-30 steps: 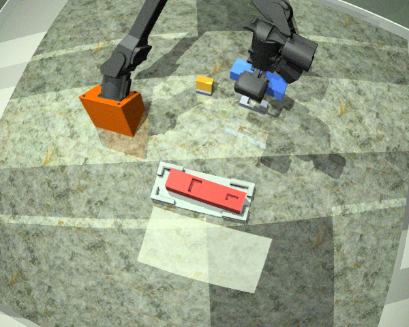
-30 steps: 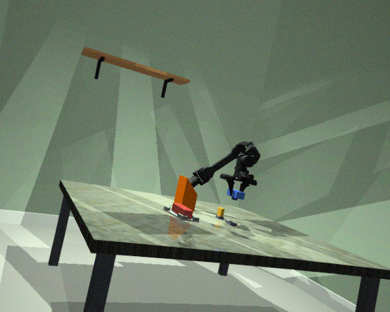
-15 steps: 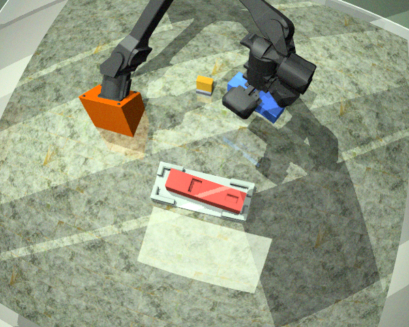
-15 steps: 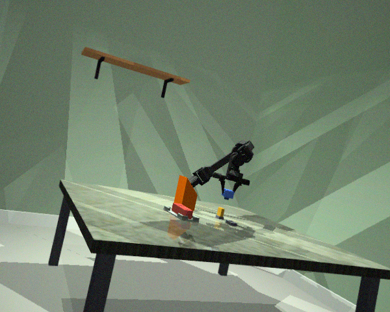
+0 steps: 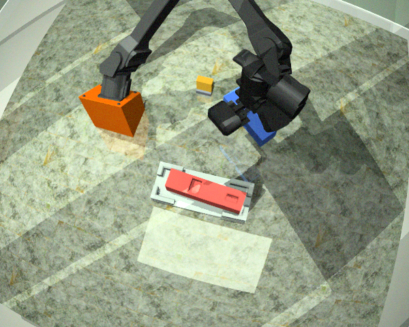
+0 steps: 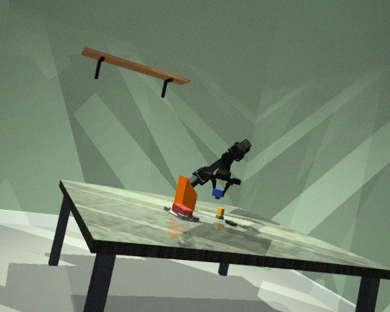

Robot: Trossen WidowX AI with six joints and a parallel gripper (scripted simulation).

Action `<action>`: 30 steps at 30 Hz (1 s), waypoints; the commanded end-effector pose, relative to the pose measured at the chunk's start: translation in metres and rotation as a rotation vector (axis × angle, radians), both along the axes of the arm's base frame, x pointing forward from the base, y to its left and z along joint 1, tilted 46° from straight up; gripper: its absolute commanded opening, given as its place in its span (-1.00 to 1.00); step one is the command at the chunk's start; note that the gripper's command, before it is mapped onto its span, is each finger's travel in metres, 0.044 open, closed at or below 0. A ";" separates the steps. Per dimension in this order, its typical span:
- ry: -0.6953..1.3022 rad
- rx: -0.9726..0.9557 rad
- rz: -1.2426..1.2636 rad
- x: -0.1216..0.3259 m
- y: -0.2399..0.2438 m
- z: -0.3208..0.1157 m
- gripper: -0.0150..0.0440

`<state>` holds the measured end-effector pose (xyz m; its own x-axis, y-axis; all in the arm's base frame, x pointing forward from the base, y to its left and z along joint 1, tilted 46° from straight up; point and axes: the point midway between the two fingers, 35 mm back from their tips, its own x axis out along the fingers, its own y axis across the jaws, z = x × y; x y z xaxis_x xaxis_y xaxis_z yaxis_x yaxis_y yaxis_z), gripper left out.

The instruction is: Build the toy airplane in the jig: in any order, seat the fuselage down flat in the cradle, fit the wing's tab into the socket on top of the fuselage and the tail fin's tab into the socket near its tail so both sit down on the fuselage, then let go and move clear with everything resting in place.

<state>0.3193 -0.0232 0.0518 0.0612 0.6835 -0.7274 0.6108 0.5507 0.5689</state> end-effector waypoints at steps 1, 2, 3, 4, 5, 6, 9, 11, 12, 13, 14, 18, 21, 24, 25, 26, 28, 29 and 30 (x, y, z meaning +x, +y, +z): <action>0.054 0.001 -0.050 -0.003 -0.008 -0.012 -0.49; 0.065 0.001 -0.062 -0.004 -0.010 -0.015 -0.49; 0.077 0.002 -0.075 -0.005 -0.012 -0.017 -0.49; 0.089 0.003 -0.087 -0.006 -0.014 -0.020 -0.49; 0.101 0.003 -0.100 -0.006 -0.016 -0.022 -0.49; 0.112 0.004 -0.112 -0.007 -0.018 -0.025 -0.49; 0.147 0.007 -0.149 -0.010 -0.023 -0.033 -0.49; 0.171 0.008 -0.174 -0.012 -0.027 -0.038 -0.49; 0.182 0.009 -0.187 -0.013 -0.029 -0.040 -0.49; 0.194 0.011 -0.199 -0.014 -0.030 -0.043 -0.49; 0.206 0.012 -0.211 -0.015 -0.032 -0.045 -0.49; 0.252 0.016 -0.261 -0.020 -0.039 -0.055 -0.49; 0.288 0.020 -0.298 -0.024 -0.044 -0.063 -0.49; 0.325 0.024 -0.337 -0.028 -0.049 -0.071 -0.49; 0.338 0.026 -0.350 -0.029 -0.050 -0.073 -0.49; 0.350 0.027 -0.363 -0.031 -0.052 -0.076 -0.49; 0.375 0.030 -0.388 -0.034 -0.055 -0.081 -0.49; 0.387 0.032 -0.401 -0.036 -0.056 -0.083 -0.49; 0.400 0.033 -0.414 -0.037 -0.057 -0.086 -0.49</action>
